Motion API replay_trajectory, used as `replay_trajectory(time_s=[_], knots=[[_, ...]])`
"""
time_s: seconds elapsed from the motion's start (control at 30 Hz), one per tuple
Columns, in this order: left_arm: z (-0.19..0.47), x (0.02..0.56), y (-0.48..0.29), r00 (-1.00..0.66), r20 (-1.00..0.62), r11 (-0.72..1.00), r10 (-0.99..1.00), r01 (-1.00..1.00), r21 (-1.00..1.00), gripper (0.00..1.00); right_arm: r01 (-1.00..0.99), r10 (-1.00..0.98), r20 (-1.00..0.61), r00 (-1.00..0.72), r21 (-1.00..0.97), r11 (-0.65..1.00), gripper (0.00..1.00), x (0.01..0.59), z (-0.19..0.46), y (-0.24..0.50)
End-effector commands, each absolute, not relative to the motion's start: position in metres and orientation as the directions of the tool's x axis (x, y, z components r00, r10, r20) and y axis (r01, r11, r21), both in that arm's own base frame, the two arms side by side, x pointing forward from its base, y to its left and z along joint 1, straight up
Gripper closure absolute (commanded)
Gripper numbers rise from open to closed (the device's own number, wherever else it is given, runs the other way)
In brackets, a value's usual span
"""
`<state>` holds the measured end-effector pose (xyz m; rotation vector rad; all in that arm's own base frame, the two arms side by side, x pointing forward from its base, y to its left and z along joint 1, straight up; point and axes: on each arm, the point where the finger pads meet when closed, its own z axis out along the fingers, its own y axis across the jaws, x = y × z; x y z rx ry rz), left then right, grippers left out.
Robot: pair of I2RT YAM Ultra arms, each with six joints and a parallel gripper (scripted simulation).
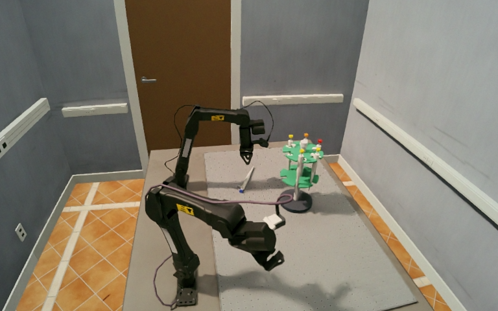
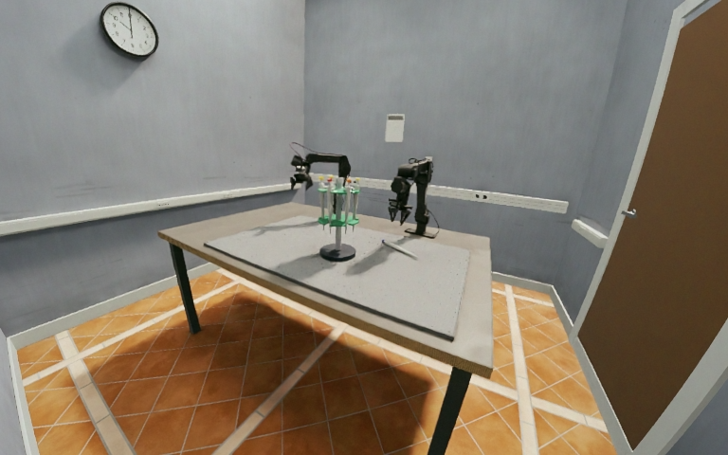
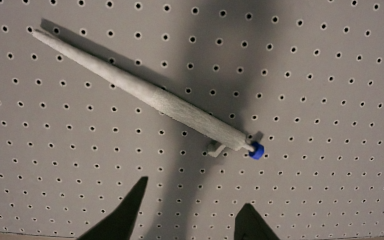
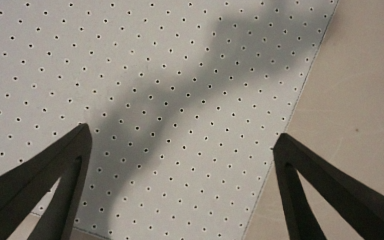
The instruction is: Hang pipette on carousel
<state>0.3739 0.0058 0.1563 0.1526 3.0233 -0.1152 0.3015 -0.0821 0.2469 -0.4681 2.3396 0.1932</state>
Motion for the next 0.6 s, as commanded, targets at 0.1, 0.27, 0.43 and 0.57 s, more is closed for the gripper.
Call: replay_trajectory(time_s=[0.1,0.27,0.43,0.57], knots=[[0.146,0.368,-0.003,-1.000,-0.002,1.000,0.005,0.005,0.009,0.46,-0.388,-0.278,-0.712,-0.645,-0.009,0.921,0.00,0.305,0.253,-0.085],[0.154,0.367,0.004,-0.994,-0.025,0.994,0.110,0.110,0.012,0.46,-0.388,-0.278,-0.712,-0.645,-0.009,0.921,0.00,0.305,0.253,-0.085],[0.153,0.366,-0.001,-0.953,-0.018,0.953,0.302,0.301,0.015,0.46,-0.388,-0.278,-0.712,-0.645,-0.009,0.921,0.00,0.305,0.253,-0.085],[0.153,0.366,-0.001,-0.929,-0.017,0.929,0.371,0.371,0.014,0.46,-0.388,-0.278,-0.712,-0.645,-0.009,0.921,0.00,0.305,0.253,-0.085]])
